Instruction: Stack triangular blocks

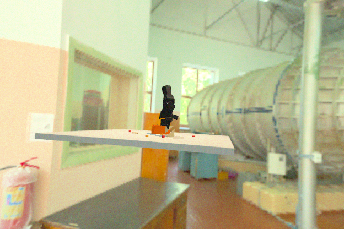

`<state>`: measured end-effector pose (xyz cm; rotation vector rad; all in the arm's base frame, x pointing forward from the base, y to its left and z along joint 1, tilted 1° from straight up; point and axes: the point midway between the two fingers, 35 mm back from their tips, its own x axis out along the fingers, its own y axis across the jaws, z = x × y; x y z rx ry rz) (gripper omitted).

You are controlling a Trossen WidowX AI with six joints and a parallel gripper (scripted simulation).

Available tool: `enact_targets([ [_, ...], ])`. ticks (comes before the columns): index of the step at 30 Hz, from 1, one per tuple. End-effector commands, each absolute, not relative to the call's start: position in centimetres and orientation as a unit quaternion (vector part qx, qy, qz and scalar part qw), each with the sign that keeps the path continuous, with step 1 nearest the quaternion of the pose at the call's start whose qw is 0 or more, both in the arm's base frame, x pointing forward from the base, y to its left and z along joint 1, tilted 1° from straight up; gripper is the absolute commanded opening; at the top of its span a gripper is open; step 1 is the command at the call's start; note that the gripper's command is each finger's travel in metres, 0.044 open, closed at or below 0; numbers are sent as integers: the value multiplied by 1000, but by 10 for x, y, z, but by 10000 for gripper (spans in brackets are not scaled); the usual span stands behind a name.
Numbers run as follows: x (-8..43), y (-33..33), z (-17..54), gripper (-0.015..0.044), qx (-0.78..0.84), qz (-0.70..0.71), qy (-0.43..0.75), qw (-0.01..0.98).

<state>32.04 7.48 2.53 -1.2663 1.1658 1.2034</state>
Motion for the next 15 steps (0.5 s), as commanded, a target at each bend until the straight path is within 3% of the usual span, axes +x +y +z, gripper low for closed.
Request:
enact_targets([
  [1, 320, 75, 24, 0, -521, 498, 482, 498],
  [15, 320, 78, 20, 0, -520, 498, 482, 499],
])
